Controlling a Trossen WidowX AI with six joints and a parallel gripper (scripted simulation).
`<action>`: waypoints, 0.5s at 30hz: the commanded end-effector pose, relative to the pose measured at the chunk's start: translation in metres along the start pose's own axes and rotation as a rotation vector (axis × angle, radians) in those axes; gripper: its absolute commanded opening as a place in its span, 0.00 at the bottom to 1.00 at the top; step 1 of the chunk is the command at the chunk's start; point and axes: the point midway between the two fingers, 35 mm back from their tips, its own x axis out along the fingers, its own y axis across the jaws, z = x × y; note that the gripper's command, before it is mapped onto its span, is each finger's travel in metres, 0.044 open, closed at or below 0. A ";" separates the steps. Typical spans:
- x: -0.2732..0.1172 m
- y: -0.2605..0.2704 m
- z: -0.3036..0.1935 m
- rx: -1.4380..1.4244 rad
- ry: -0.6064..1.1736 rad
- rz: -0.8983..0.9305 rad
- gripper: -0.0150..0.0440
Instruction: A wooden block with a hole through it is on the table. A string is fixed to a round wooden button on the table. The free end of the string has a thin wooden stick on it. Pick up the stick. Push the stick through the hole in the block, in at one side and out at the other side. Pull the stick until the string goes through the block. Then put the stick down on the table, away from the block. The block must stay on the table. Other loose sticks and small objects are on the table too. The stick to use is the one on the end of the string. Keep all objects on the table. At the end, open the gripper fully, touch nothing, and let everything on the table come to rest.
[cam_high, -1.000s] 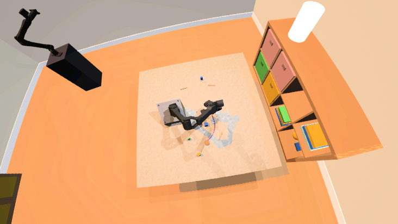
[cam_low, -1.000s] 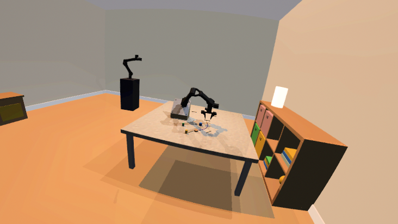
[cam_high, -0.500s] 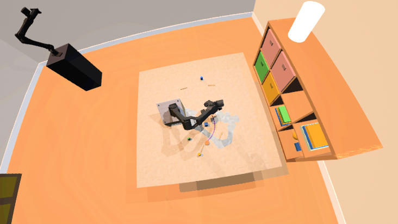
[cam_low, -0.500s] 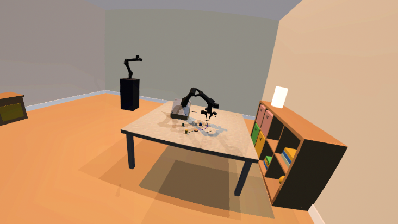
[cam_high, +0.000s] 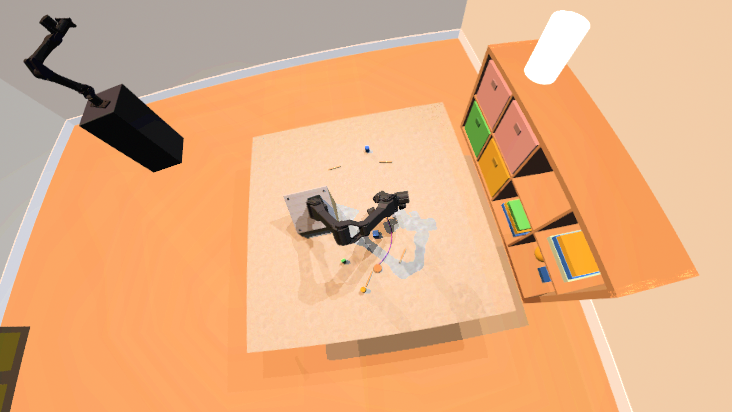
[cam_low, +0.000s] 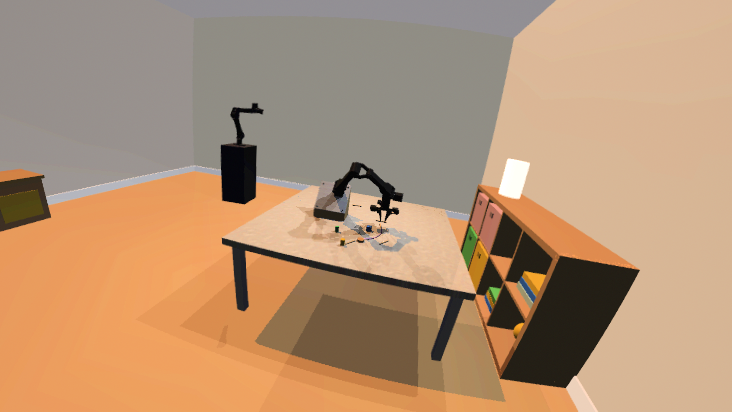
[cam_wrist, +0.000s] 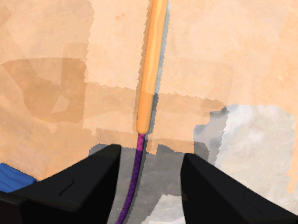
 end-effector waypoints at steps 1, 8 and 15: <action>0.009 0.002 0.002 -0.009 -0.001 0.005 0.47; 0.020 0.002 0.002 -0.009 -0.001 0.005 0.47; 0.031 0.002 0.002 -0.009 0.000 0.005 0.47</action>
